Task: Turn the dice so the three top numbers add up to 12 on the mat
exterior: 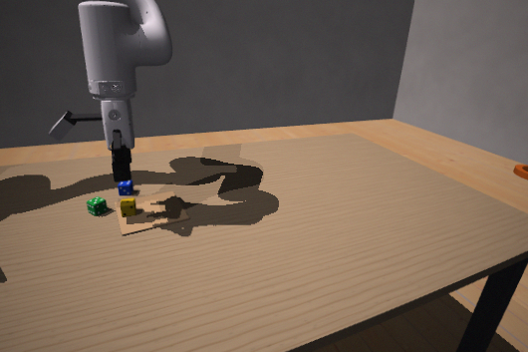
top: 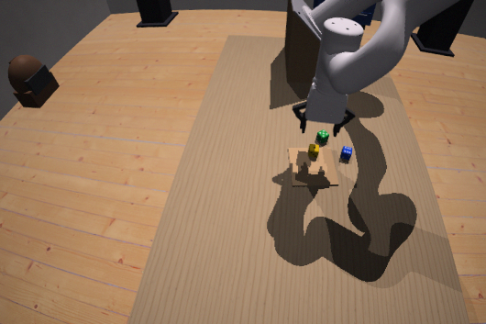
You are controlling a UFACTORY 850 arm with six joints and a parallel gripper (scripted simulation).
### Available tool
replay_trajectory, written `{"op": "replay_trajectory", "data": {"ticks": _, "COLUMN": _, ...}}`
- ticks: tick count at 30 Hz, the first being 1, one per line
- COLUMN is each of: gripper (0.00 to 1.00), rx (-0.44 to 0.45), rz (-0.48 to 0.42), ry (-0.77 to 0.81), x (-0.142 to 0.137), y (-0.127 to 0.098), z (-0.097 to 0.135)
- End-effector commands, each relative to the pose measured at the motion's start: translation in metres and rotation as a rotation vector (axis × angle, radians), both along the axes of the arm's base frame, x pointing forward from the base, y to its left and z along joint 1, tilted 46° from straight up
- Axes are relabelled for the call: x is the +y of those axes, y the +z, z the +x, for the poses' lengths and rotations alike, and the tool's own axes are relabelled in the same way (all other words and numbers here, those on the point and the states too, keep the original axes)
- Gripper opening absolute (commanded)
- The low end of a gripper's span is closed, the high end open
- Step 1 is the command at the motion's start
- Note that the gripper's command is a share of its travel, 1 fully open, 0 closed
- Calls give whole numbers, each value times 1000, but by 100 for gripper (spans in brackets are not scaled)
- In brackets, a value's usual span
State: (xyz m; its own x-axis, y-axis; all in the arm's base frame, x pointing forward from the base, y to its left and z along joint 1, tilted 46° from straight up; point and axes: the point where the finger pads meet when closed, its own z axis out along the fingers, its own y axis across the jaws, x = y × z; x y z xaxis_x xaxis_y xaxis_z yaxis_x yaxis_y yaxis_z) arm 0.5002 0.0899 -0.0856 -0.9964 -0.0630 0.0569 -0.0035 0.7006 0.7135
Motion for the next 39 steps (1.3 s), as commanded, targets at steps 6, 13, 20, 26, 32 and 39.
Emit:
{"op": "replay_trajectory", "data": {"ticks": 6, "gripper": 100, "rx": -36, "rz": 4, "ry": 33, "x": 2, "y": 3, "z": 1}}
{"op": "replay_trajectory", "data": {"ticks": 13, "gripper": 100, "rx": -207, "rz": 23, "ry": 201, "x": 16, "y": 16, "z": 1}}
{"op": "replay_trajectory", "data": {"ticks": 20, "gripper": 100, "rx": -370, "rz": 42, "ry": 362, "x": 30, "y": 28, "z": 0}}
{"op": "replay_trajectory", "data": {"ticks": 26, "gripper": 100, "rx": -535, "rz": 62, "ry": 525, "x": 44, "y": 40, "z": -1}}
{"op": "replay_trajectory", "data": {"ticks": 32, "gripper": 100, "rx": -661, "rz": 77, "ry": 649, "x": 54, "y": 49, "z": -3}}
{"op": "replay_trajectory", "data": {"ticks": 39, "gripper": 100, "rx": -820, "rz": 96, "ry": 805, "x": 67, "y": 61, "z": -6}}
